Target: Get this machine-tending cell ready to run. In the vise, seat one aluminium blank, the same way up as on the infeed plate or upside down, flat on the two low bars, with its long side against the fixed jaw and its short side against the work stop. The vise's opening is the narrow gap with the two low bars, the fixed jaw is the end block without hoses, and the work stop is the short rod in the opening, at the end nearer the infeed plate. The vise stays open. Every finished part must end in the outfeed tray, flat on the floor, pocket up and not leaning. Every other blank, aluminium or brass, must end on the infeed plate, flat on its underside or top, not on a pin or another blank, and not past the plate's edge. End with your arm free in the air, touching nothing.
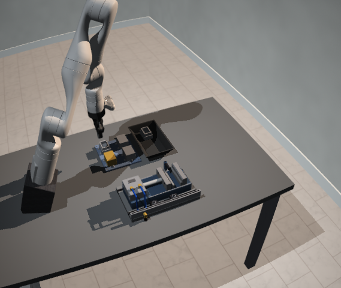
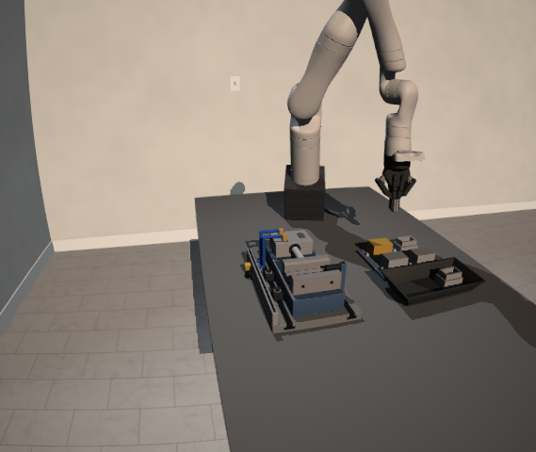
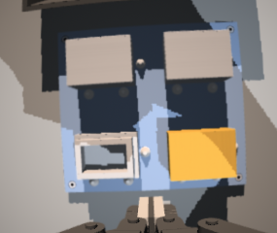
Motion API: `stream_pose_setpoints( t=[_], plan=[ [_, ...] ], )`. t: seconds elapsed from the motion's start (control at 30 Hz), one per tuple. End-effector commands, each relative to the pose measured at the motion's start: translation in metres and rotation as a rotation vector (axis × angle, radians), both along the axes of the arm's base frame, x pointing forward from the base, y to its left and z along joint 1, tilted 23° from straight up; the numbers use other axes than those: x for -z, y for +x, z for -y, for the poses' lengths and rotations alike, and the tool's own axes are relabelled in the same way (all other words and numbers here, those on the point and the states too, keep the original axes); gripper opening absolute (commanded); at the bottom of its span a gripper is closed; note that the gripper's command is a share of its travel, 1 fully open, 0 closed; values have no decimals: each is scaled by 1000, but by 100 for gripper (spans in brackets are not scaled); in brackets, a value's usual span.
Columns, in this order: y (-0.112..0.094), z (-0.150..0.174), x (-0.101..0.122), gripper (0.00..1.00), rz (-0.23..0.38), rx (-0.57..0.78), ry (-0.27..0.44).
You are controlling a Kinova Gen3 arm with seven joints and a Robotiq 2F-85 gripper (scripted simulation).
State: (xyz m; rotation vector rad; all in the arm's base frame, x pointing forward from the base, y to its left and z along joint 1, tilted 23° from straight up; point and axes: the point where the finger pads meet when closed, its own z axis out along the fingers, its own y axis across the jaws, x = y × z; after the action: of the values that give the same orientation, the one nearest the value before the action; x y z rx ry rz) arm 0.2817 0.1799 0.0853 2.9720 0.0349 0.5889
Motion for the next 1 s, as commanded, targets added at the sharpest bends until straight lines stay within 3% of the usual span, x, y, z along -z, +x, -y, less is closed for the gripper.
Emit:
stream_pose_setpoints(
  t=[0.0, 0.97],
  plan=[
    [0, 2, 5, 0, -3, -1, -9],
    [1, 2, 9, 0, -3, -1, -9]
  ],
)
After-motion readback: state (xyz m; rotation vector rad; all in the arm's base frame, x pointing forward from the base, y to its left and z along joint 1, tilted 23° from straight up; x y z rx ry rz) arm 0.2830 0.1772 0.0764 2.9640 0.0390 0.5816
